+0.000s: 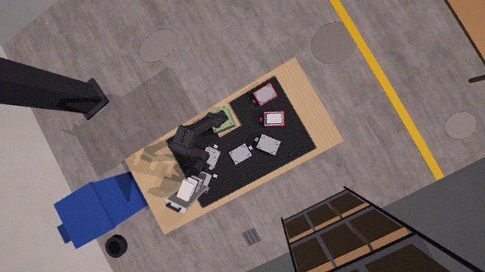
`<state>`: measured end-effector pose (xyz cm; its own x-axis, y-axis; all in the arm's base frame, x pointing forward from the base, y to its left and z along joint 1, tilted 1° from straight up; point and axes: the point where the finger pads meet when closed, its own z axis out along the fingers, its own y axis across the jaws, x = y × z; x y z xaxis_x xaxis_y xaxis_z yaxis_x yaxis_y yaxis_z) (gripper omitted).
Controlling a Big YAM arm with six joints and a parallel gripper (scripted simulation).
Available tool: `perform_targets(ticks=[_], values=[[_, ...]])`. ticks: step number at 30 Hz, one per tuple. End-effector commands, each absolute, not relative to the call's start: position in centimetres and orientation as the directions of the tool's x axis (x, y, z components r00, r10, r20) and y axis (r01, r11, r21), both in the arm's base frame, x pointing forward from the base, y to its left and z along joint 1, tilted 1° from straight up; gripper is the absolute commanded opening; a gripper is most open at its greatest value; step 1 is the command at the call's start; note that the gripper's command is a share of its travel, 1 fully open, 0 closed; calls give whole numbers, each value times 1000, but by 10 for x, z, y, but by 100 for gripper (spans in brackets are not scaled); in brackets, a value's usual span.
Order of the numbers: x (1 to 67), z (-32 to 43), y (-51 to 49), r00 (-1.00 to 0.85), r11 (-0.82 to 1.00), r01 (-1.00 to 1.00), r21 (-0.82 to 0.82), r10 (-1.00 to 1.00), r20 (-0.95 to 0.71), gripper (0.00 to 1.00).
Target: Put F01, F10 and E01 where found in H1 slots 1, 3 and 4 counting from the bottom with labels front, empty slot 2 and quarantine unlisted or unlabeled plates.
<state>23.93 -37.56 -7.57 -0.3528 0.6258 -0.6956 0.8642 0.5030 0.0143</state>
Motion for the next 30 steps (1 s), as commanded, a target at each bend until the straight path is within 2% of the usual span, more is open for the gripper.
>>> perform_targets(ticks=[1,30], values=[[243,-59,-378,-336,508,861,15,591,-733,0],[223,-59,-340,-330,503,864,22,598,-731,0]])
